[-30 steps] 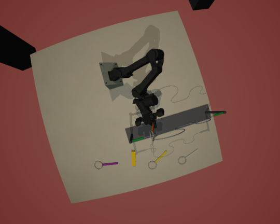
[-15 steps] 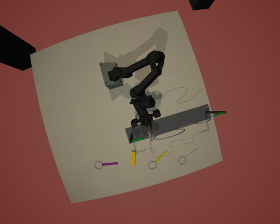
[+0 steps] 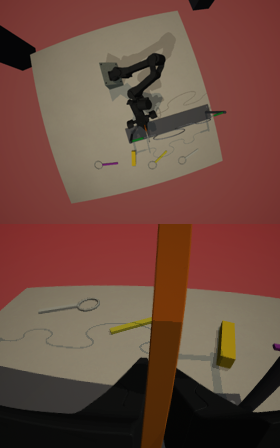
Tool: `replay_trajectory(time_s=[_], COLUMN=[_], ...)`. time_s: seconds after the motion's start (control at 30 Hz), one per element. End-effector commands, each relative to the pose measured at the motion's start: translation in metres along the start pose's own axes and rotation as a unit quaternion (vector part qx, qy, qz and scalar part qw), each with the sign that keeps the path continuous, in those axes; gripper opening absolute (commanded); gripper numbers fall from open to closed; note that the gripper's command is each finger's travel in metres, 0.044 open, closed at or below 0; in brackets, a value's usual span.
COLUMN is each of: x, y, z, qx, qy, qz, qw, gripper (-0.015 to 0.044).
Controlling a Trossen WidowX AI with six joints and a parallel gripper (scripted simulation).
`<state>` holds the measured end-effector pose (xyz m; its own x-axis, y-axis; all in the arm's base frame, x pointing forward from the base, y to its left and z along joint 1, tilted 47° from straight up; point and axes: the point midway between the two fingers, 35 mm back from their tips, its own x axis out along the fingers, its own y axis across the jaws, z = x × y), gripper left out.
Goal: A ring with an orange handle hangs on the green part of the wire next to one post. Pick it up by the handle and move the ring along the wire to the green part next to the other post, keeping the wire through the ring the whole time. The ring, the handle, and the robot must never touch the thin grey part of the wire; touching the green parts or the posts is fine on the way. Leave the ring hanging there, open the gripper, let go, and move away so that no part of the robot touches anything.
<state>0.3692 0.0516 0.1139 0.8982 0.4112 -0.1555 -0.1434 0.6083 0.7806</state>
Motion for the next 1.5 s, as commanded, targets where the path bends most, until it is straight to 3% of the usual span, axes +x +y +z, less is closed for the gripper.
replay_trajectory(time_s=[0.0,1.47], x=[-0.001,-0.004], y=[-0.009,-0.048], z=[-0.003,-0.008], qx=[-0.007,-0.015], qy=[0.005,0.005], qz=[-0.006,-0.01], qw=[1.0,1.0], gripper=[-0.015,-0.015])
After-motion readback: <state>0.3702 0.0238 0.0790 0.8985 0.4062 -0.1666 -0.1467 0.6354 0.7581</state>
